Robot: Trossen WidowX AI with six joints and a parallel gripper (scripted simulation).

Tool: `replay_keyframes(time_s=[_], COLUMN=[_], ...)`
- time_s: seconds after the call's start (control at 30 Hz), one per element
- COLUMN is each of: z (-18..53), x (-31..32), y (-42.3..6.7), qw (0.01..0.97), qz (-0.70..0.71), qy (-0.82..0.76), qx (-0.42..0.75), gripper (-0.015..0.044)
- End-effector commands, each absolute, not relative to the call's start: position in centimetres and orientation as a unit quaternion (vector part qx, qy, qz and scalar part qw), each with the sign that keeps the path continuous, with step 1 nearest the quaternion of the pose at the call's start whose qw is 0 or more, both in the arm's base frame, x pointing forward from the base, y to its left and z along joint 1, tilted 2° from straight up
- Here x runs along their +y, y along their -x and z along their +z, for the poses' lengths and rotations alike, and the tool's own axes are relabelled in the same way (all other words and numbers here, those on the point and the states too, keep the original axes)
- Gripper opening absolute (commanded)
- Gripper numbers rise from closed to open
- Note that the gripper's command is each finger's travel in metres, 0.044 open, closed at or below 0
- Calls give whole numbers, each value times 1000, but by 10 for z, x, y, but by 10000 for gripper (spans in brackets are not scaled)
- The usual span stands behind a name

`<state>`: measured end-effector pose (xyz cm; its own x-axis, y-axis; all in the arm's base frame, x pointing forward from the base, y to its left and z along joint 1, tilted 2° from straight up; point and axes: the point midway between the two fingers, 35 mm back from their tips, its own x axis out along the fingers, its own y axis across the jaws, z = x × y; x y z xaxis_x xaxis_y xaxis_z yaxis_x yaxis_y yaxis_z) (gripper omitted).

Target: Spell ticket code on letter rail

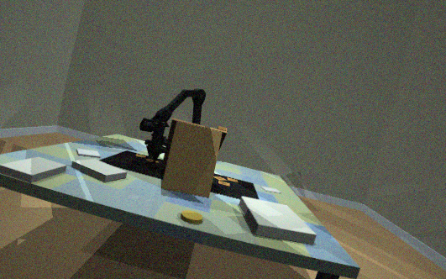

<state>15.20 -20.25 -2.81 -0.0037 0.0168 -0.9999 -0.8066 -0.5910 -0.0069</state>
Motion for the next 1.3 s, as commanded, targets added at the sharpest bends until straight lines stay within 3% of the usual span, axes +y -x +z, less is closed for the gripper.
replay_keyframes(time_s=[0.0, 0.13, 1.27], z=[-25, -22, -2], x=[-203, -203, -202], y=[-152, -152, -152], qw=[322, 322, 322], qz=[636, 636, 636], qy=[628, 628, 628], qx=[313, 313, 313], gripper=[83, 0, 0])
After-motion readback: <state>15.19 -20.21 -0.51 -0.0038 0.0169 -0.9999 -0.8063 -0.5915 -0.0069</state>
